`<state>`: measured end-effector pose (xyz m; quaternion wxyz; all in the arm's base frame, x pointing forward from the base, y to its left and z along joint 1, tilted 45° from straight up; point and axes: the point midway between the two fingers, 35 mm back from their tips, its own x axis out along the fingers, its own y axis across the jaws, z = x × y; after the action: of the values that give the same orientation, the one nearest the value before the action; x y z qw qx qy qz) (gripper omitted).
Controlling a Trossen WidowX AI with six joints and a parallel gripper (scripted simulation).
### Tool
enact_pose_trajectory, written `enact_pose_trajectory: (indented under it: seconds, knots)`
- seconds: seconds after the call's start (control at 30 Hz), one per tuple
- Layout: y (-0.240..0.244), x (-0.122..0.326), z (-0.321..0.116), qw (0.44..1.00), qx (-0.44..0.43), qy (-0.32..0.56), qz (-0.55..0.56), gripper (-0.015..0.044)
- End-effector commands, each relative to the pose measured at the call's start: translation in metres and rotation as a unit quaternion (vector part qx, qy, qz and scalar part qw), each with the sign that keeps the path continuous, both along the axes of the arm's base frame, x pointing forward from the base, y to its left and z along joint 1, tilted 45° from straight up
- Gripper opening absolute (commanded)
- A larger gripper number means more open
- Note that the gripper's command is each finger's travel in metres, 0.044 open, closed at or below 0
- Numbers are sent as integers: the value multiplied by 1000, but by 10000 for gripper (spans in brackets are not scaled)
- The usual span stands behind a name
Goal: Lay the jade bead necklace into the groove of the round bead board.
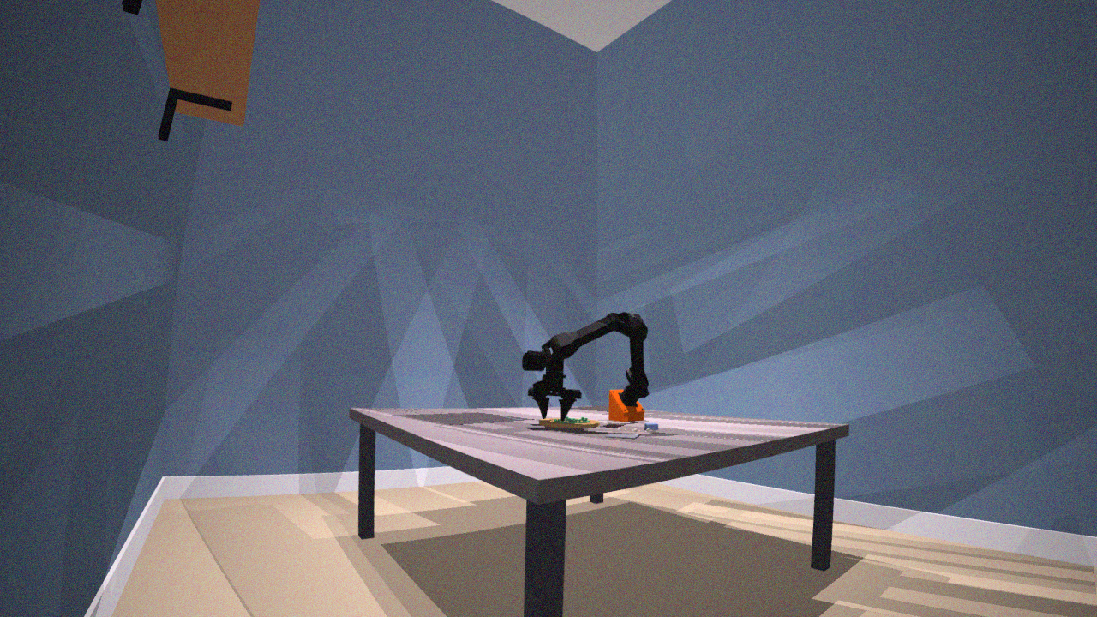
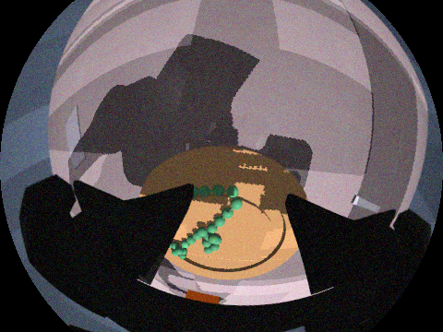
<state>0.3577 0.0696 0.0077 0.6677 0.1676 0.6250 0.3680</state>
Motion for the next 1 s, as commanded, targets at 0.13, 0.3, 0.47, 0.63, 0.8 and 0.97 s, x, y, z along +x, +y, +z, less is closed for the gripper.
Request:
enact_pose_trajectory:
  seconds: [0.13, 0.3, 0.47, 0.63, 0.8, 0.97]
  knots:
    - [-3, 0, 3, 1000, -1, 1, 2, 440]
    - [-3, 0, 3, 1000, -1, 1, 2, 440]
    - [-3, 0, 3, 1000, -1, 1, 2, 440]
    - [-3, 0, 3, 1000, -1, 1, 2, 440]
    - [-3, 0, 3, 1000, -1, 1, 2, 440]
    - [-5, -2, 6, 999, -3, 25, -23, 388]
